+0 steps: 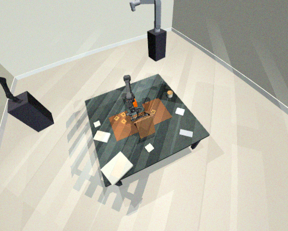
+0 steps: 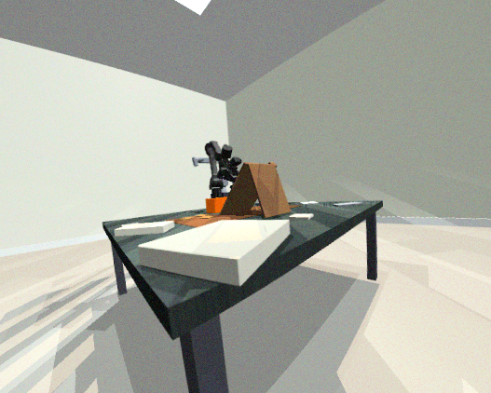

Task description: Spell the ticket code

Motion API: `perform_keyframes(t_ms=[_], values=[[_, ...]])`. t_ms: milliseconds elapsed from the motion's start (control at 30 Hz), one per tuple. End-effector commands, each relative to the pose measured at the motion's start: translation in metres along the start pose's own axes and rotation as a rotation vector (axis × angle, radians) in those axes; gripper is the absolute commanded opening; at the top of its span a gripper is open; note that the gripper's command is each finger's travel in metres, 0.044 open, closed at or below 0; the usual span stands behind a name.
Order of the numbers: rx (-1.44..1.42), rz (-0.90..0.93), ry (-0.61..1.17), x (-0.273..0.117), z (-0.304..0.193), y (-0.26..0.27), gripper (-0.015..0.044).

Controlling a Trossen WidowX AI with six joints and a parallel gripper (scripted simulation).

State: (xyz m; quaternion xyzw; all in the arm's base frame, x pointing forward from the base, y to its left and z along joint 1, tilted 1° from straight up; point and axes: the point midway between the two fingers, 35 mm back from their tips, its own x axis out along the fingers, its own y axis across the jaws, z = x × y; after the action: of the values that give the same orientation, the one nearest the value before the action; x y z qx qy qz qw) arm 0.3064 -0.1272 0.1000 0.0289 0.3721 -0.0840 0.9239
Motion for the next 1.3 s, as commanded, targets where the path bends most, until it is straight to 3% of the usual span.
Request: perform_keyframes(t_ms=[0,1267], values=[[0.003,-0.004,-0.002,0.0,0.0,0.002,0.0],[0.004,-0.002,-0.002,0.0,0.0,0.023,0.0]])
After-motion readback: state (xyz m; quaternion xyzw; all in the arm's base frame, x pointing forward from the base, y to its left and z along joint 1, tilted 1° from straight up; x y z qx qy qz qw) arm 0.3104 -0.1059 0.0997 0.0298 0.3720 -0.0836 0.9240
